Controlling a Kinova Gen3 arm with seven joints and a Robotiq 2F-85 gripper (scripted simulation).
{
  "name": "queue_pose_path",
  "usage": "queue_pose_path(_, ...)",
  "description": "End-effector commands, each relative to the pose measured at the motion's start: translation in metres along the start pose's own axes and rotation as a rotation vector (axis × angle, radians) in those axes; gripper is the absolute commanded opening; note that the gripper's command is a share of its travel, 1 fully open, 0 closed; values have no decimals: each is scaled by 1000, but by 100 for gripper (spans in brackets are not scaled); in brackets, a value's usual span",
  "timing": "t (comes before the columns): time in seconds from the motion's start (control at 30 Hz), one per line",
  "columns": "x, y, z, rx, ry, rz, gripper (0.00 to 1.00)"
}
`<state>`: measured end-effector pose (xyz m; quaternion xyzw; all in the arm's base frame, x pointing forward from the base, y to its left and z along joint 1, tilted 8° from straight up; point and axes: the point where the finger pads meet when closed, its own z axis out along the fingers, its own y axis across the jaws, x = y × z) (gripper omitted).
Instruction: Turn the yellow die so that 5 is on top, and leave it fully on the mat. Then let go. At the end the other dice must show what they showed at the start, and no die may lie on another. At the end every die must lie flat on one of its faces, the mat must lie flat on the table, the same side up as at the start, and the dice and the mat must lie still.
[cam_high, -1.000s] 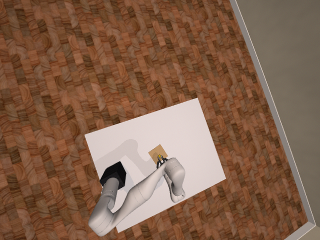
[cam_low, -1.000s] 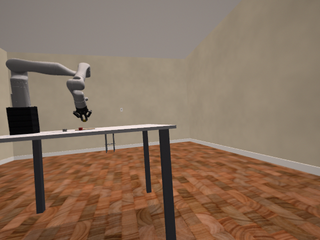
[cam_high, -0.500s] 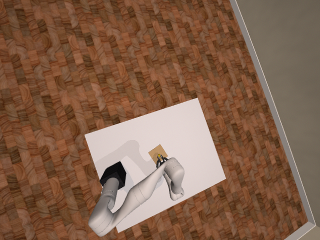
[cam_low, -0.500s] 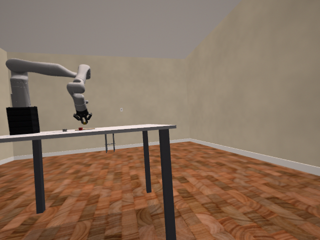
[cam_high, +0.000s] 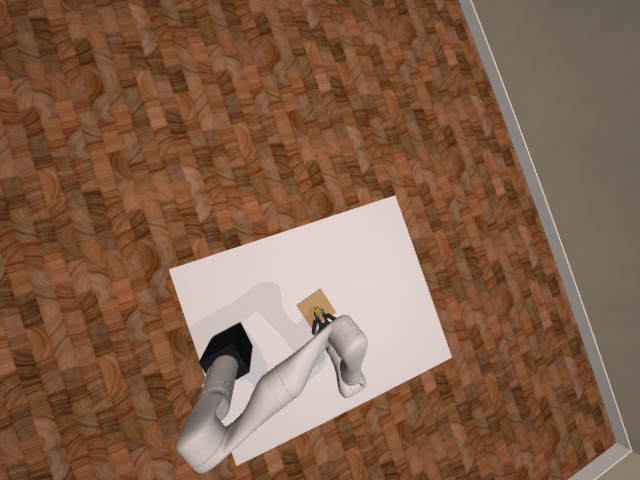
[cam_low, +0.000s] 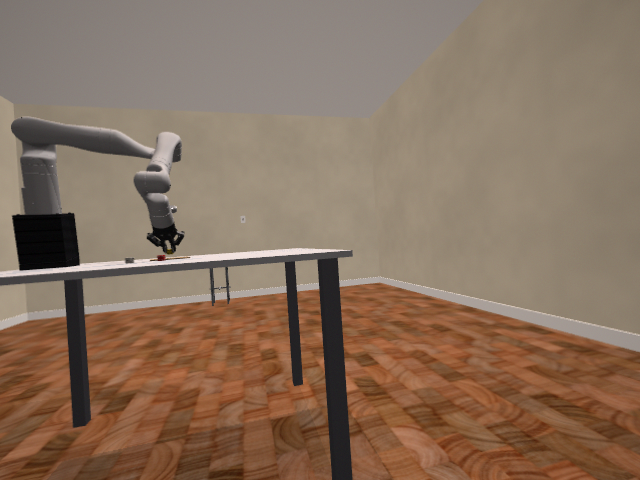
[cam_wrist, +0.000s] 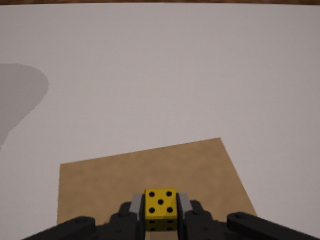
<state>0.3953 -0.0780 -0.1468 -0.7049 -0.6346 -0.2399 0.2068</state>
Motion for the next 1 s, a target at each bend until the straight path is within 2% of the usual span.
queue_pose_path(0.0, -3, -1, 2, 2, 0, 2, 15)
queue_pose_path(0.97, -7, -1, 6, 2, 0, 2, 15)
